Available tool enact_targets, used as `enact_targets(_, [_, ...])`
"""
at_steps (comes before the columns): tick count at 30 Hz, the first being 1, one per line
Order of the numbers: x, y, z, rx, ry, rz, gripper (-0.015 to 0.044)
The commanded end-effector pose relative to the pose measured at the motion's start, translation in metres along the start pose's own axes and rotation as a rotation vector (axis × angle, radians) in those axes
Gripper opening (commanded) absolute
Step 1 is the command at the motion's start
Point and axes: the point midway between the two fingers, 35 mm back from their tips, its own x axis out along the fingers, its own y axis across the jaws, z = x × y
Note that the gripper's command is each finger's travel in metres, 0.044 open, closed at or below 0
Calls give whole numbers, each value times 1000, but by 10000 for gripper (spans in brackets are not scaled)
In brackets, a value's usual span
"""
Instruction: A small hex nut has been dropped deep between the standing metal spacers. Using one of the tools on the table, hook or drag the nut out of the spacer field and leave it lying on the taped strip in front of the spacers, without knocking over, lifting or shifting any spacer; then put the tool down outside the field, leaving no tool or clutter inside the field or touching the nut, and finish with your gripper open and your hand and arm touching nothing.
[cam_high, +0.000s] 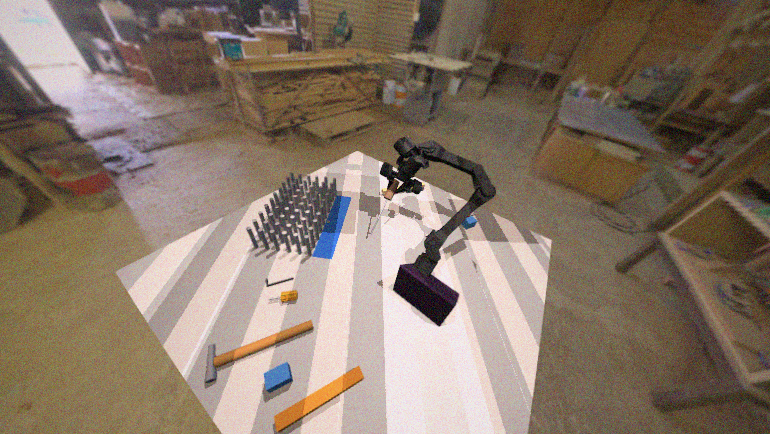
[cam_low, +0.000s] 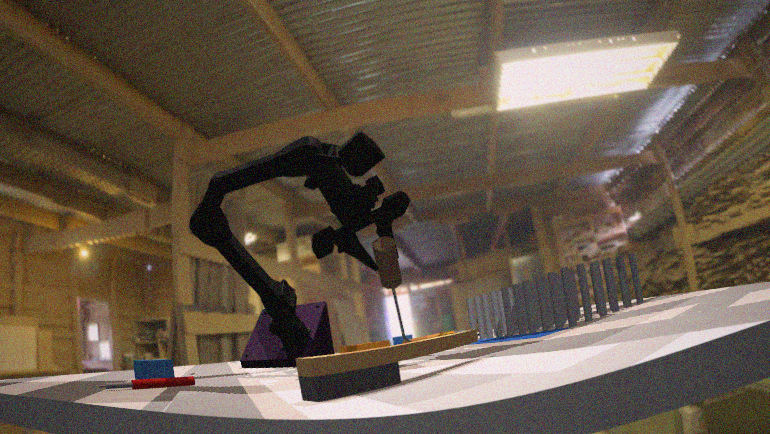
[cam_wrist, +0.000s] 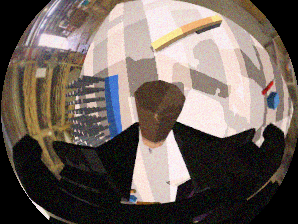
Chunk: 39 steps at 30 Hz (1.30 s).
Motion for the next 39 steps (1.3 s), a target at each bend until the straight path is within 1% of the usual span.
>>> enact_targets(1, [-3,0,5,-92,-24,-9,0])
enact_targets(21, [-14,-5,24,-617,-121,-110,0])
enact_targets(36, [-19,-11,35,-870,-141,-194,0])
enact_targets(39, [-17,-18,38,-930,-130,-235,0])
